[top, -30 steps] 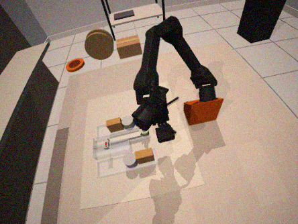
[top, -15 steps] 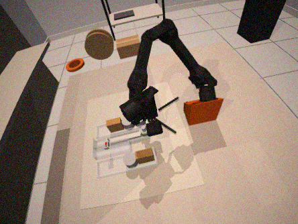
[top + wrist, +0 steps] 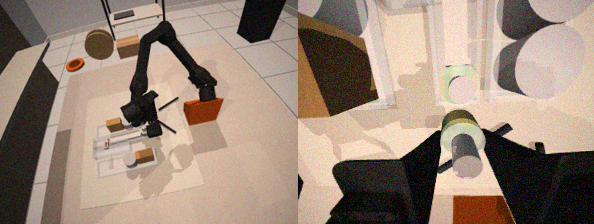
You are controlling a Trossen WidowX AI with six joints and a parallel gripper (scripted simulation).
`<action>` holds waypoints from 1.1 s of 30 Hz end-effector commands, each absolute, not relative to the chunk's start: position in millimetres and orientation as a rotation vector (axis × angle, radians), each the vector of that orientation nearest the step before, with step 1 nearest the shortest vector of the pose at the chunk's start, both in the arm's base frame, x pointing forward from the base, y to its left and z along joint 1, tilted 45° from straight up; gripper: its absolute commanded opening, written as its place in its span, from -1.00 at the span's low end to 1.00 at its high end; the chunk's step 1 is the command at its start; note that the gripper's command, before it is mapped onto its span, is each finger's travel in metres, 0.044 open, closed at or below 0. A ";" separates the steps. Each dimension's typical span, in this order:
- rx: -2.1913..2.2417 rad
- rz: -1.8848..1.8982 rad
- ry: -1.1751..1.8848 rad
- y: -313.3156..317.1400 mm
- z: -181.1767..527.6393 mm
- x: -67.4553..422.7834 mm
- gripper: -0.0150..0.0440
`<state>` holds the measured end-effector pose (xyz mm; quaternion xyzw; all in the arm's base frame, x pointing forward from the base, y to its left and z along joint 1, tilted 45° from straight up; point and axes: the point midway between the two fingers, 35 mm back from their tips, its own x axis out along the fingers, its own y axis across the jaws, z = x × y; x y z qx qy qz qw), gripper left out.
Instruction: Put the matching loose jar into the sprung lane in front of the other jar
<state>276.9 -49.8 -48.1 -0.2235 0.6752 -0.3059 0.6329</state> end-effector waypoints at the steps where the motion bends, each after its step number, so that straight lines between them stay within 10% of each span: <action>1: -0.523 -0.696 1.540 -50.3 -49.1 277.6 -0.49; 33: -0.523 -0.696 1.539 -52.3 -49.6 292.9 -0.49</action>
